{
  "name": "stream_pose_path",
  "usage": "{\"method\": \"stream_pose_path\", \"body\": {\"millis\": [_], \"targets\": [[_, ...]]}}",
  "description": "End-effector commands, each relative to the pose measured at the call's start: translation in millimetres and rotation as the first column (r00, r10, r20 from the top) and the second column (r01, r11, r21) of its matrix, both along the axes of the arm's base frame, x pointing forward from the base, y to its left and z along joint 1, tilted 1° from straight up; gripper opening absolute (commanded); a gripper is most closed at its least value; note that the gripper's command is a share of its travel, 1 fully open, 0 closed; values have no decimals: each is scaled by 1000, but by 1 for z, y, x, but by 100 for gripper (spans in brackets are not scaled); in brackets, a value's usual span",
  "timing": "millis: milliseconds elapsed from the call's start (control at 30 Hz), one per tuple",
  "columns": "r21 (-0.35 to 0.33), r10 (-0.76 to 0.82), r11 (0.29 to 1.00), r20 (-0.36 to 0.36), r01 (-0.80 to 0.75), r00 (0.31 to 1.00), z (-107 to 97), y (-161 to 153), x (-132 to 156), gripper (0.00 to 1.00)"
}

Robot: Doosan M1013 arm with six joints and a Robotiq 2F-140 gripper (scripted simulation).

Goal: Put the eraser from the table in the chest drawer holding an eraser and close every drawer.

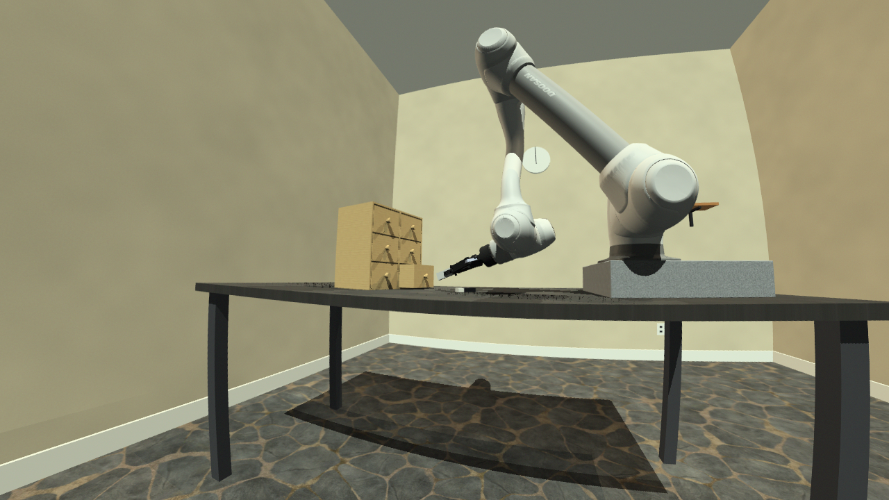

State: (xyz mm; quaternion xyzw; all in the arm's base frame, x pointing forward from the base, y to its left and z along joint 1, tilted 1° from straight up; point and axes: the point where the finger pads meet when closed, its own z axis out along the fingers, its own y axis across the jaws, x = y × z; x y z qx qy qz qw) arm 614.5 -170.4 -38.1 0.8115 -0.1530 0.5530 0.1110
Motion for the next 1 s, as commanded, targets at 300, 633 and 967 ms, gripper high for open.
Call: {"method": "stream_pose_path", "body": {"millis": [300,633,967], "targets": [[1,1,1000,9,-1,1000,1,-1,4,0],[1,1,1000,9,-1,1000,3,-3,7,0],[1,1,1000,9,-1,1000,3,-3,7,0]]}}
